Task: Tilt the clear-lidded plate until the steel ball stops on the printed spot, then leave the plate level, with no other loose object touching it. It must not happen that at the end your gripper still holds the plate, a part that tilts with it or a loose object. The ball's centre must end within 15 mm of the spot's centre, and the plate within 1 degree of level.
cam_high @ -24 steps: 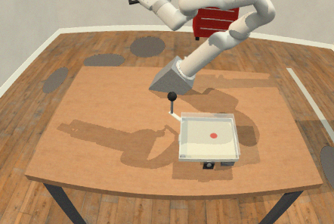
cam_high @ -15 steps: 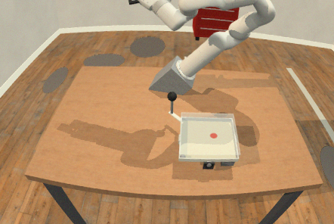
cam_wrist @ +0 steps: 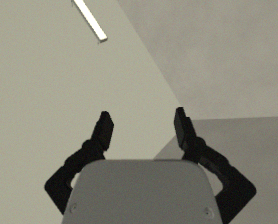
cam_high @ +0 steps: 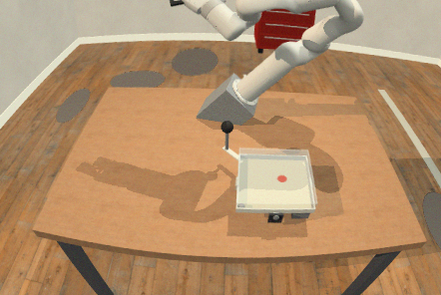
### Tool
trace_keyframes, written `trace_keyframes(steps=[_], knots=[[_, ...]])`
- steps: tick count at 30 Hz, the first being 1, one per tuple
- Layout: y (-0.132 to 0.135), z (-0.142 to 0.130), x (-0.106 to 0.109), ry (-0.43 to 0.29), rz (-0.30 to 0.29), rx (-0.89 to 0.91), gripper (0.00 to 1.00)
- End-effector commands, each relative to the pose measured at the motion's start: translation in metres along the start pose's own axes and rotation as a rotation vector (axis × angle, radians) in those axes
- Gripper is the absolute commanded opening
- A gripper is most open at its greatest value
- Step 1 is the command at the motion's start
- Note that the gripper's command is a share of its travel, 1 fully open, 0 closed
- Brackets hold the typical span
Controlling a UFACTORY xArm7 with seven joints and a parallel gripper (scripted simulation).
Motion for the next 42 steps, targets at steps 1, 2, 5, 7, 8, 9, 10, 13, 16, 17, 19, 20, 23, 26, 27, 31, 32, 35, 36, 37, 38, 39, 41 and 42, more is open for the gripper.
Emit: trace_keyframes(steps=[1, 2, 5, 7, 8, 9, 10, 13, 16, 17, 19, 20, 23, 26, 27, 31, 32, 35, 36, 37, 38, 39, 41, 42], knots=[[0.0, 0.004, 0.001, 0.033, 0.005, -0.037, 1.0], [0.001, 0.006, 0.002, 0.05, 0.007, -0.056, 1.0], [0.001, 0.011, 0.003, 0.081, 0.01, -0.089, 1.0], [0.001, 0.011, 0.003, 0.081, 0.01, -0.089, 1.0], [0.001, 0.011, 0.003, 0.081, 0.01, -0.089, 1.0], [0.001, 0.011, 0.003, 0.081, 0.01, -0.089, 1.0], [0.001, 0.011, 0.003, 0.081, 0.01, -0.089, 1.0], [0.004, 0.022, 0.008, 0.158, 0.02, -0.169, 1.0], [0.006, 0.027, 0.011, 0.194, 0.025, -0.206, 1.0], [0.006, 0.028, 0.011, 0.201, 0.026, -0.213, 1.0], [0.006, 0.03, 0.012, 0.213, 0.029, -0.226, 1.0], [0.007, 0.03, 0.013, 0.219, 0.03, -0.232, 1.0], [0.007, 0.032, 0.014, 0.234, 0.032, -0.247, 1.0], [0.008, 0.035, 0.015, 0.249, 0.035, -0.262, 1.0], [0.008, 0.035, 0.015, 0.249, 0.035, -0.262, 1.0], [0.013, 0.049, 0.025, 0.354, 0.057, -0.366, 1.0], [0.014, 0.05, 0.026, 0.363, 0.06, -0.376, 1.0], [0.015, 0.054, 0.029, 0.391, 0.067, -0.402, 1.0], [0.016, 0.055, 0.03, 0.4, 0.069, -0.411, 1.0], [0.016, 0.056, 0.031, 0.409, 0.071, -0.42, 1.0], [0.017, 0.057, 0.032, 0.418, 0.074, -0.429, 1.0], [0.018, 0.059, 0.033, 0.428, 0.076, -0.438, 1.0], [0.019, 0.061, 0.035, 0.446, 0.081, -0.454, 1.0], [0.019, 0.062, 0.036, 0.455, 0.084, -0.463, 1.0]])
Point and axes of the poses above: the point where the finger pads meet when closed, its own x axis back along the fingers, its own y axis across the jaws, z = x × y, the point moved 5 cm from there along x, back along the fingers, and after that the axes turned 3 degrees about -x, right-handed, at the moved point
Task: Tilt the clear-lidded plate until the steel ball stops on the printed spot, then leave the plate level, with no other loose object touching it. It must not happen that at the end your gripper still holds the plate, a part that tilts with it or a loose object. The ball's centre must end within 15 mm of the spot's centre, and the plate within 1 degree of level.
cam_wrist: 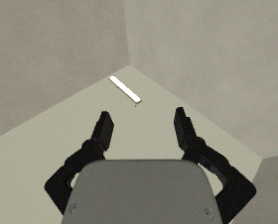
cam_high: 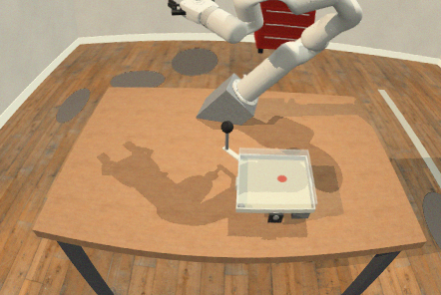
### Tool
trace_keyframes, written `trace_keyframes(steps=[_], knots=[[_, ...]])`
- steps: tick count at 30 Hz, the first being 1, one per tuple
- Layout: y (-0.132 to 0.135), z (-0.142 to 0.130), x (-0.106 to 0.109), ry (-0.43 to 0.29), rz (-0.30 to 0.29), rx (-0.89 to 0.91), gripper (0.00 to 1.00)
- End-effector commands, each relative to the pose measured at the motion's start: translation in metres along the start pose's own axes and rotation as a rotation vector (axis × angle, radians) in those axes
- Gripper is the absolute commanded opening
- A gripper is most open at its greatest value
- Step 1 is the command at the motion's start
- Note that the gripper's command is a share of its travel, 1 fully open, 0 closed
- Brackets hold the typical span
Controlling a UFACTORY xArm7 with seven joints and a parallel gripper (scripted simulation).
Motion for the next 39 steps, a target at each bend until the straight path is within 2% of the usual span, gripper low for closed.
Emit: trace_keyframes(steps=[1, 2, 4, 16, 19, 20, 21, 34, 37, 38, 39], knots=[[0.0, 0.003, 0.001, 0.021, 0.008, -0.024, 1.0], [0.0, 0.003, 0.001, 0.021, 0.008, -0.024, 1.0], [-0.001, 0.017, 0.006, 0.101, 0.034, -0.104, 1.0], [-0.002, 0.04, 0.016, 0.226, 0.083, -0.227, 1.0], [-0.002, 0.041, 0.016, 0.233, 0.086, -0.233, 1.0], [-0.002, 0.053, 0.022, 0.295, 0.115, -0.294, 1.0], [-0.002, 0.057, 0.025, 0.318, 0.126, -0.316, 1.0], [0.0, 0.087, 0.046, 0.481, 0.219, -0.471, 1.0], [0.0, 0.088, 0.047, 0.488, 0.222, -0.477, 1.0], [0.001, 0.099, 0.056, 0.55, 0.264, -0.535, 1.0], [0.001, 0.099, 0.057, 0.552, 0.265, -0.537, 1.0]])
Point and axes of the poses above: the point where the finger pads meet when closed, its own x axis back along the fingers, its own y axis across the jaws, z = x × y, the point moved 5 cm from there along x, back along the fingers, and after that the axes turned 3 degrees about -x, right-handed, at the moved point
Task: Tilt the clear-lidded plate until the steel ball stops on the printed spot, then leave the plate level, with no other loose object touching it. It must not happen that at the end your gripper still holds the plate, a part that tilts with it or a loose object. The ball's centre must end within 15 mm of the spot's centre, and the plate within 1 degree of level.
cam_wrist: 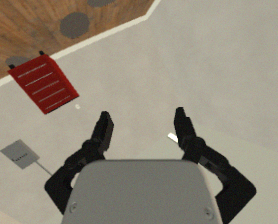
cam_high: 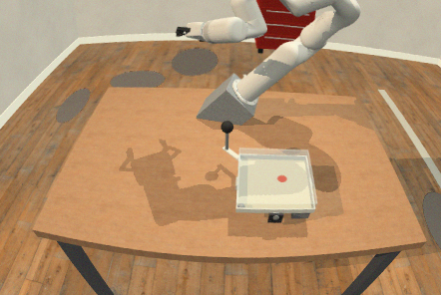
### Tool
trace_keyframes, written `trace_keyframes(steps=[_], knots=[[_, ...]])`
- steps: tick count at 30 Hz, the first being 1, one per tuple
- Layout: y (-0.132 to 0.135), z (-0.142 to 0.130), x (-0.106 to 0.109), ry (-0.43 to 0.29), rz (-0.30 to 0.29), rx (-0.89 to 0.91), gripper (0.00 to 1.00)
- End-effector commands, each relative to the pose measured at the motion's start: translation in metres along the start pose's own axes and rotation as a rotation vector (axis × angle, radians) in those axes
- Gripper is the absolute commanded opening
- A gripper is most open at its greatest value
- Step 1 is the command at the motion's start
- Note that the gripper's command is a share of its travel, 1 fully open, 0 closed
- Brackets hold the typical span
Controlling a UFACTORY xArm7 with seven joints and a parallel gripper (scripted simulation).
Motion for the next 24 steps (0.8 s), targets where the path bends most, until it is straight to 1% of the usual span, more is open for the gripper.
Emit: trace_keyframes(steps=[1, 8, 9, 12, 14, 15, 16, 17, 20, 21, 22, 24], knots=[[-0.006, 0.014, 0.004, 0.064, 0.044, -0.068, 1.0], [-0.016, 0.034, 0.01, 0.154, 0.117, -0.164, 1.0], [-0.017, 0.035, 0.01, 0.158, 0.12, -0.169, 1.0], [-0.022, 0.045, 0.015, 0.202, 0.16, -0.217, 1.0], [-0.022, 0.045, 0.015, 0.202, 0.16, -0.217, 1.0], [-0.023, 0.048, 0.016, 0.213, 0.171, -0.229, 1.0], [-0.028, 0.059, 0.021, 0.258, 0.216, -0.28, 1.0], [-0.029, 0.061, 0.022, 0.265, 0.223, -0.289, 1.0], [-0.034, 0.073, 0.028, 0.311, 0.274, -0.342, 1.0], [-0.034, 0.074, 0.028, 0.315, 0.277, -0.346, 1.0], [-0.037, 0.079, 0.032, 0.336, 0.302, -0.371, 1.0], [-0.04, 0.086, 0.036, 0.361, 0.332, -0.401, 1.0]])
Point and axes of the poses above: the point where the finger pads meet when closed, its own x axis back along the fingers, its own y axis across the jaws, z = x × y, the point moved 5 cm from there along x, back along the fingers, and after that the axes turned 3 degrees about -x, right-handed, at the moved point
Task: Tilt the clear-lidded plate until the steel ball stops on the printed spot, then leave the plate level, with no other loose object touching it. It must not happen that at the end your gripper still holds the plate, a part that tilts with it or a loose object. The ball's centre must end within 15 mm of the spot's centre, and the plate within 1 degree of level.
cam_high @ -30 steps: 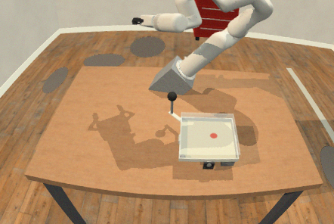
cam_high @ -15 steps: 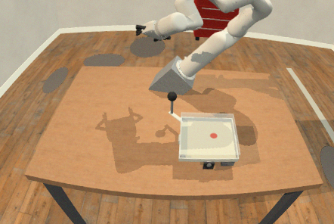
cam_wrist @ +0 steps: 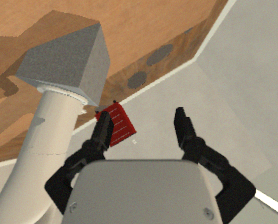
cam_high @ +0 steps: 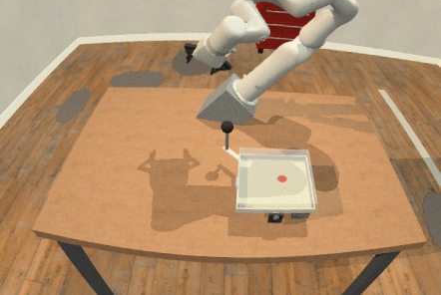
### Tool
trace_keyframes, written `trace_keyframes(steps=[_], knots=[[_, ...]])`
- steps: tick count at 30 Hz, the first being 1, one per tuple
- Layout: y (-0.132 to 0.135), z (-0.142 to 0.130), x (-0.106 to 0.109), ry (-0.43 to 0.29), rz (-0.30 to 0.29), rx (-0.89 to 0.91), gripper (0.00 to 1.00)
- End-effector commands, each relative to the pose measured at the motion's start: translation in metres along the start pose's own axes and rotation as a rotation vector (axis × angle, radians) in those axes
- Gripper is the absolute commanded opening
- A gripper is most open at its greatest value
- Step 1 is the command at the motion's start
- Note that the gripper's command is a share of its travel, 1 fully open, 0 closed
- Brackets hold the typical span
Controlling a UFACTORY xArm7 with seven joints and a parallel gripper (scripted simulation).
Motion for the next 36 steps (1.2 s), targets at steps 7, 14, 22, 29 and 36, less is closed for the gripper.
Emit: trace_keyframes(steps=[7, 14, 22, 29, 36], knots=[[-0.02, 0.021, 0.004, 0.088, 0.112, -0.119, 1.0], [-0.048, 0.05, 0.014, 0.19, 0.28, -0.277, 1.0], [-0.072, 0.076, 0.028, 0.265, 0.444, -0.417, 1.0], [-0.09, 0.097, 0.043, 0.314, 0.59, -0.533, 1.0], [-0.103, 0.112, 0.056, 0.342, 0.705, -0.62, 1.0]])
Point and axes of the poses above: the point where the finger pads meet when closed, its own x axis back along the fingers, its own y axis across the jaws, z = x × y, the point moved 5 cm from there along x, back along the fingers, and after that the axes turned 3 degrees about -x, right-handed, at the moved point
